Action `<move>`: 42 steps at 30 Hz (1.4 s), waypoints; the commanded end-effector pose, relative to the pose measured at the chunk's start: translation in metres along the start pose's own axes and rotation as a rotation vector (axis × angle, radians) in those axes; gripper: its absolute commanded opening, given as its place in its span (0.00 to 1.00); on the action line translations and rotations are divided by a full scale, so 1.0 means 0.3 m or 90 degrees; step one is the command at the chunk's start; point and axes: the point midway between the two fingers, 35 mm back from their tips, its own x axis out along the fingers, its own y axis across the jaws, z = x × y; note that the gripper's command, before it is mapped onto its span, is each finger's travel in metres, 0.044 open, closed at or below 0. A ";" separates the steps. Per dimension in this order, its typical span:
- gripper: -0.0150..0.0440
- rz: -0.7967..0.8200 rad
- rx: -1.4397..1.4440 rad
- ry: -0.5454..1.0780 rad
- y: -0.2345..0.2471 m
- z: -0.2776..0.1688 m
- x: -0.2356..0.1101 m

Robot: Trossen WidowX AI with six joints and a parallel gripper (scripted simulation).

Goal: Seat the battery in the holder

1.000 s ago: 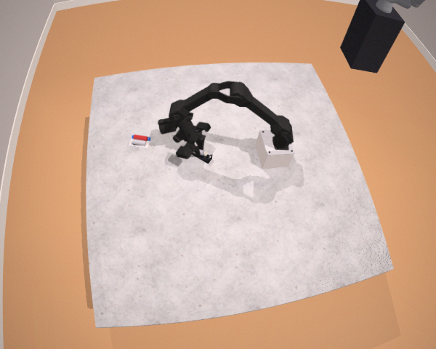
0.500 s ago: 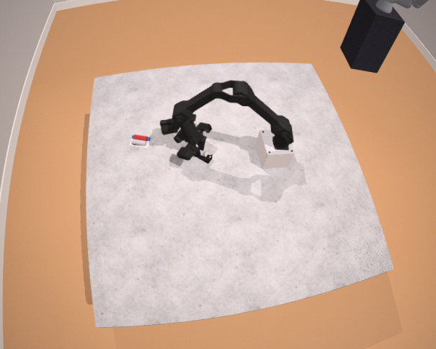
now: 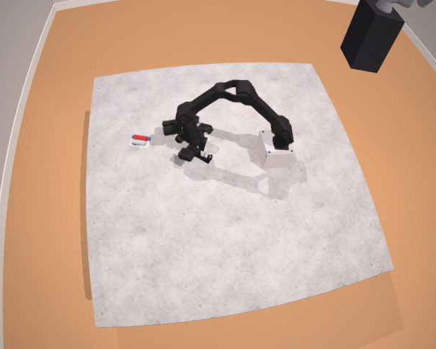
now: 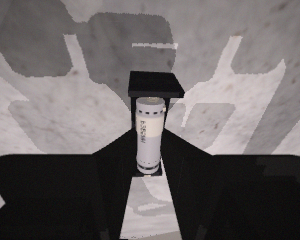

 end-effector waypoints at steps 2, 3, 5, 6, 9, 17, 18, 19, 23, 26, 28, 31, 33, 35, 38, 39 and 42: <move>0.37 0.001 0.005 -0.028 0.001 0.018 0.002; 0.37 0.001 0.005 -0.032 0.001 0.017 0.002; 0.37 0.000 0.006 -0.038 0.002 0.016 0.003; 0.37 0.000 0.006 -0.041 0.002 0.016 0.004; 0.37 0.000 0.007 -0.050 0.002 0.014 0.005; 0.37 -0.001 0.009 -0.073 0.002 0.009 0.009; 0.37 -0.001 0.009 -0.076 0.002 0.008 0.010; 0.37 -0.001 0.010 -0.079 0.002 0.008 0.010; 0.37 -0.001 0.011 -0.091 0.001 0.005 0.012; 0.37 0.000 0.013 -0.100 0.001 0.003 0.013; 0.37 0.000 0.014 -0.106 0.001 0.003 0.014; 0.37 0.000 0.016 -0.116 0.000 0.002 0.015; 0.37 0.001 0.017 -0.122 0.000 0.002 0.015; 0.37 0.002 0.018 -0.128 -0.001 0.001 0.015; 0.37 0.002 0.018 -0.128 -0.001 0.001 0.015; 0.37 0.002 0.018 -0.128 -0.001 0.001 0.015; 0.37 0.002 0.018 -0.128 -0.001 -0.004 0.017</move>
